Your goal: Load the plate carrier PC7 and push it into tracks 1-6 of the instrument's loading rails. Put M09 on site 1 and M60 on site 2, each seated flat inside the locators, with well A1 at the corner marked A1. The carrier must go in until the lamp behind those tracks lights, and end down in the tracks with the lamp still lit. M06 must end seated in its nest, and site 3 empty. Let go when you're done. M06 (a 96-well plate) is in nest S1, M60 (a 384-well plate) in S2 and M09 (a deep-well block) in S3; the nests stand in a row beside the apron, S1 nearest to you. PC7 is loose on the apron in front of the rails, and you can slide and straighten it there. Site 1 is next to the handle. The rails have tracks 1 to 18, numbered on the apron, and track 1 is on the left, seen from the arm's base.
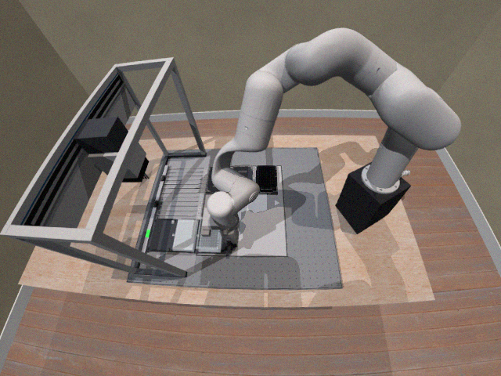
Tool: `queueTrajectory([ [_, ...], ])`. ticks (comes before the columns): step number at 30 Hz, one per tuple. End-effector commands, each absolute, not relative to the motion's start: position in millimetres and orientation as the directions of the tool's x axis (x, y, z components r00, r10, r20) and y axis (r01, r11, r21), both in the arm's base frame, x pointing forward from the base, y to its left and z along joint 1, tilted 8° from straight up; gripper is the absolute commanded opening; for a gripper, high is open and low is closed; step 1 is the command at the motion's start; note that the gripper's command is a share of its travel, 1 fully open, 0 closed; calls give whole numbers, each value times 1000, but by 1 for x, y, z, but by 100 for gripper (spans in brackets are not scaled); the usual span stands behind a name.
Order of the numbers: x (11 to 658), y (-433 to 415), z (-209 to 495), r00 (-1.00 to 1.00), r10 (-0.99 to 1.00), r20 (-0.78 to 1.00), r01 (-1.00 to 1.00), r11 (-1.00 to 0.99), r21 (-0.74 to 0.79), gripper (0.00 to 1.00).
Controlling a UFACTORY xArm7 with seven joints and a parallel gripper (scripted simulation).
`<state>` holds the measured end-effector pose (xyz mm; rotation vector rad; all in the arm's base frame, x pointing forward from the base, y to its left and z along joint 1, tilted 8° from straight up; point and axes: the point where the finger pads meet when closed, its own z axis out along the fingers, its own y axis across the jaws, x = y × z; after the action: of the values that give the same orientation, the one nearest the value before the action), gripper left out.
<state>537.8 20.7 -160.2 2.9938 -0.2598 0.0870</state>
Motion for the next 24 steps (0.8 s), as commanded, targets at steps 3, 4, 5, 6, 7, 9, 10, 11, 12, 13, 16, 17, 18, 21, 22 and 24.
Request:
queueTrajectory([
  [3, 534, 23, -160, 984, -166, 71, -174, -976, 128, 82],
  [4, 533, 23, -160, 984, -166, 71, -174, -976, 128, 82],
  [5, 533, 23, -160, 984, -166, 71, -174, -976, 128, 82],
  [6, 532, 23, -160, 984, -166, 71, -174, -976, 128, 82],
  [7, 532, 23, -160, 984, -166, 71, -174, -976, 128, 82],
  [9, 532, 23, -160, 984, -166, 71, -174, -976, 128, 82],
  [10, 532, 23, -160, 984, -166, 71, -174, -976, 128, 82],
  [11, 532, 23, -160, 984, -166, 70, -174, -976, 128, 82],
  [12, 532, 23, -160, 984, -166, 70, -174, -976, 128, 82],
  [13, 532, 23, -160, 984, -166, 70, -174, -976, 128, 82],
  [16, 532, 23, -160, 984, -166, 71, -174, -976, 128, 82],
  [17, 532, 23, -158, 984, -166, 71, -174, -976, 128, 82],
  [18, 532, 23, -157, 984, -166, 71, -174, -976, 128, 82],
  [21, 532, 24, -152, 984, -166, 71, -174, -976, 128, 82],
  [22, 532, 24, -150, 984, -166, 71, -174, -976, 128, 82],
  [24, 532, 25, -147, 984, -166, 71, -174, -976, 128, 82],
])
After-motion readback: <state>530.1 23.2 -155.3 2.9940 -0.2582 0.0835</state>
